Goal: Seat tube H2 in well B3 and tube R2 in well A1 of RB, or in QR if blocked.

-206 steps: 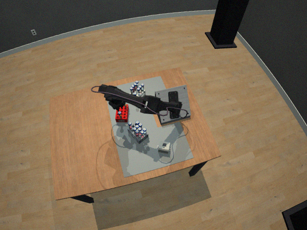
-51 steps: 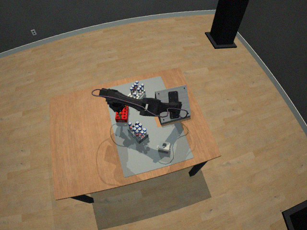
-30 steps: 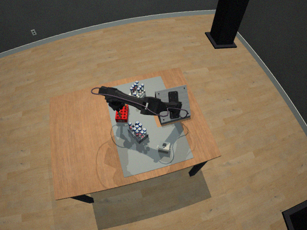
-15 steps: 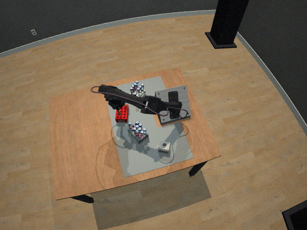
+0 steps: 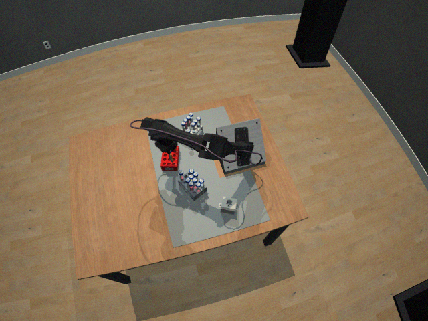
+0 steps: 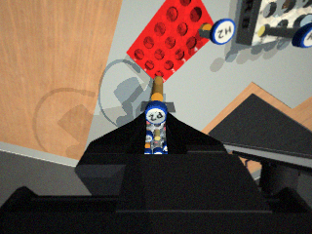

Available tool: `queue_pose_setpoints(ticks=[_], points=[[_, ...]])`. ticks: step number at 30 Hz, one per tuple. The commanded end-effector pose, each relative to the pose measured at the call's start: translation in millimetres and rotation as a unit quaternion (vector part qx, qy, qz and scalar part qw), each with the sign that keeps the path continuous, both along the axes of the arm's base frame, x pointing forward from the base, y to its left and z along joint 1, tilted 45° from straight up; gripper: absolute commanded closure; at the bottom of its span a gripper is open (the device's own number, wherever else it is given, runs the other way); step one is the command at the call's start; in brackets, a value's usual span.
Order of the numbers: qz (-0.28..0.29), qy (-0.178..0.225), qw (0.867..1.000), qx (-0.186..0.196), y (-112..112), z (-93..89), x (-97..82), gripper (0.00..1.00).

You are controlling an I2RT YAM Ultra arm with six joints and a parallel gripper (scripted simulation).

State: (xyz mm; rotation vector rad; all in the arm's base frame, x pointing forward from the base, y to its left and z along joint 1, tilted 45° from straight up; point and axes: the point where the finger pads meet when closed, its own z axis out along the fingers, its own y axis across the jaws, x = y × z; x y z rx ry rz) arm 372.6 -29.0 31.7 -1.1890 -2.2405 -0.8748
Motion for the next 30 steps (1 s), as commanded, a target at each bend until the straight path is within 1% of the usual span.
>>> queue_pose_setpoints(ticks=[1, 11, 13, 28, 30], points=[[-0.008, -0.019, 1.0, -0.014, -13, 7.4, -3.5, 1.0], [-0.008, -0.019, 1.0, -0.014, -12, 10.4, -19.8, 1.0], [-0.008, -0.019, 1.0, -0.014, -12, 10.4, -19.8, 1.0], [-0.007, -0.018, 1.0, -0.014, -10, 14.9, -44.5, 1.0], [-0.007, -0.018, 1.0, -0.014, -10, 14.9, -44.5, 1.0]])
